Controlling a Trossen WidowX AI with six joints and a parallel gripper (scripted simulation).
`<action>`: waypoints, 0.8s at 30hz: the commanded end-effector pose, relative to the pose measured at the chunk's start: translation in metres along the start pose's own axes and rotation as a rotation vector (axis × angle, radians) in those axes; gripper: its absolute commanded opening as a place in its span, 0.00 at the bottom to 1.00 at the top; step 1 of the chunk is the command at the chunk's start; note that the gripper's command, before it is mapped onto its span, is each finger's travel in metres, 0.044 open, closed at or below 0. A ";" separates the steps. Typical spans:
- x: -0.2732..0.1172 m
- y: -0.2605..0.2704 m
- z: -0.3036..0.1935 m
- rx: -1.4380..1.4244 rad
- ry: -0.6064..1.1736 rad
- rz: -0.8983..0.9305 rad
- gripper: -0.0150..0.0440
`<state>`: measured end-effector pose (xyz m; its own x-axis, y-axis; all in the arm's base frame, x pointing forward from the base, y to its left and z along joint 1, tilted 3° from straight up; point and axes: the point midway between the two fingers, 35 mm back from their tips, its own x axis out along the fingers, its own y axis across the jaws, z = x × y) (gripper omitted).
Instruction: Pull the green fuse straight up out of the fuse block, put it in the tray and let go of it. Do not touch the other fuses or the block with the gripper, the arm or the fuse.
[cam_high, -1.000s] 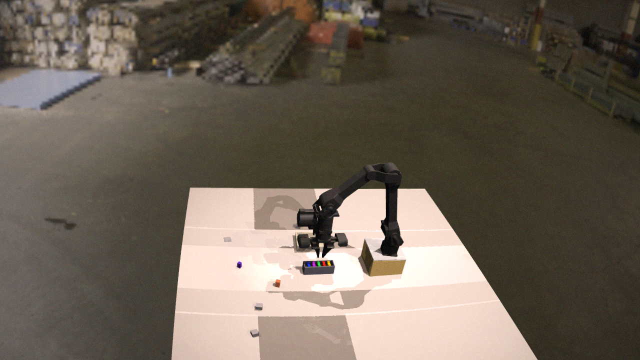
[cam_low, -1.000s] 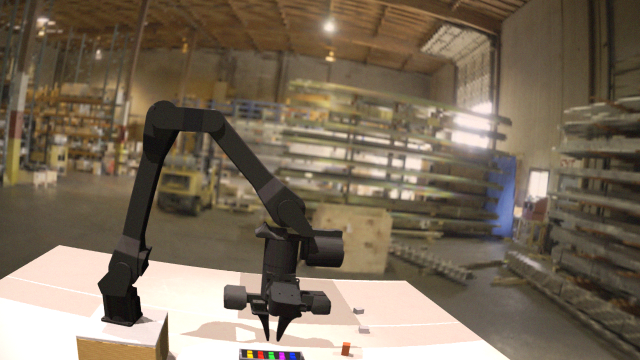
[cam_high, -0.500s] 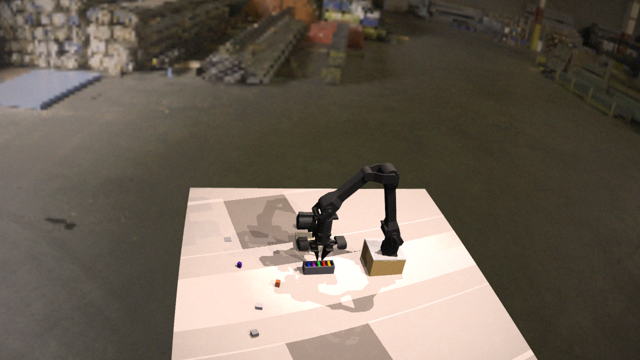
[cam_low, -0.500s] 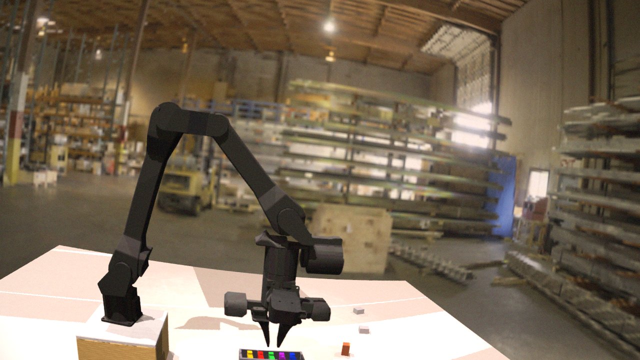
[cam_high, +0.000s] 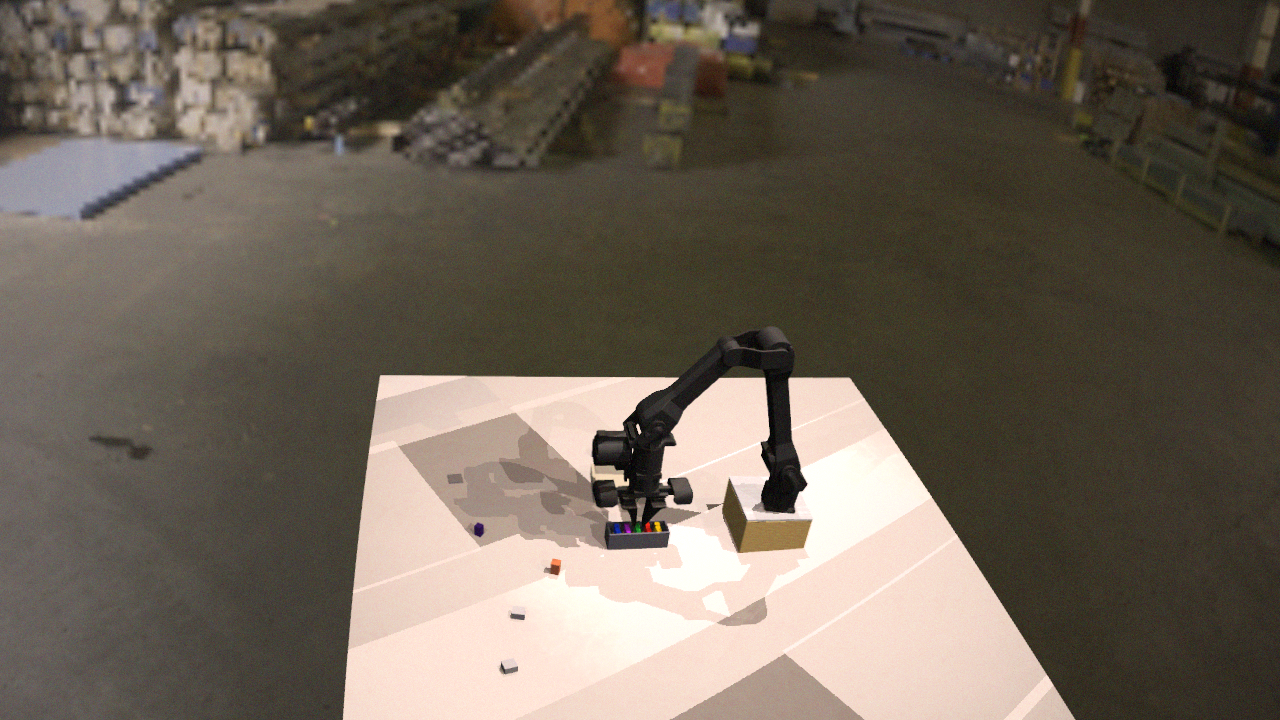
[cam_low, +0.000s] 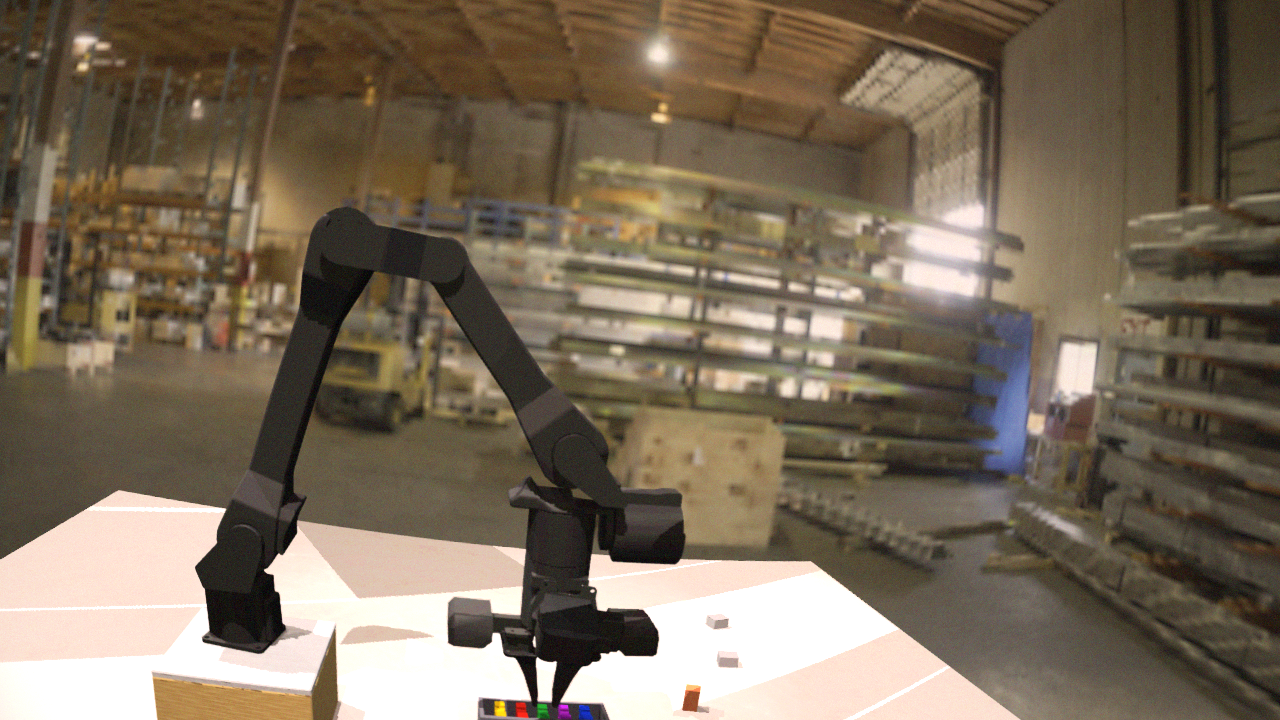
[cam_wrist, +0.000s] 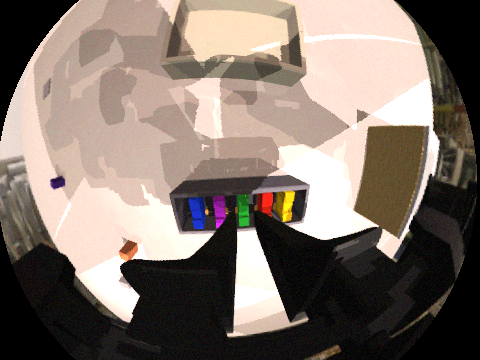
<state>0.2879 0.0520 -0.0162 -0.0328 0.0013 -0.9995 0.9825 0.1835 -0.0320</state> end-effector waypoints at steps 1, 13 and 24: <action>0.002 0.000 0.000 0.005 -0.004 0.000 0.38; 0.003 0.000 0.000 0.005 -0.004 0.000 0.38; 0.012 0.000 0.000 0.005 -0.004 0.000 0.38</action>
<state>0.2873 0.0520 -0.0258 -0.0333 0.0012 -0.9994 0.9825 0.1835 -0.0325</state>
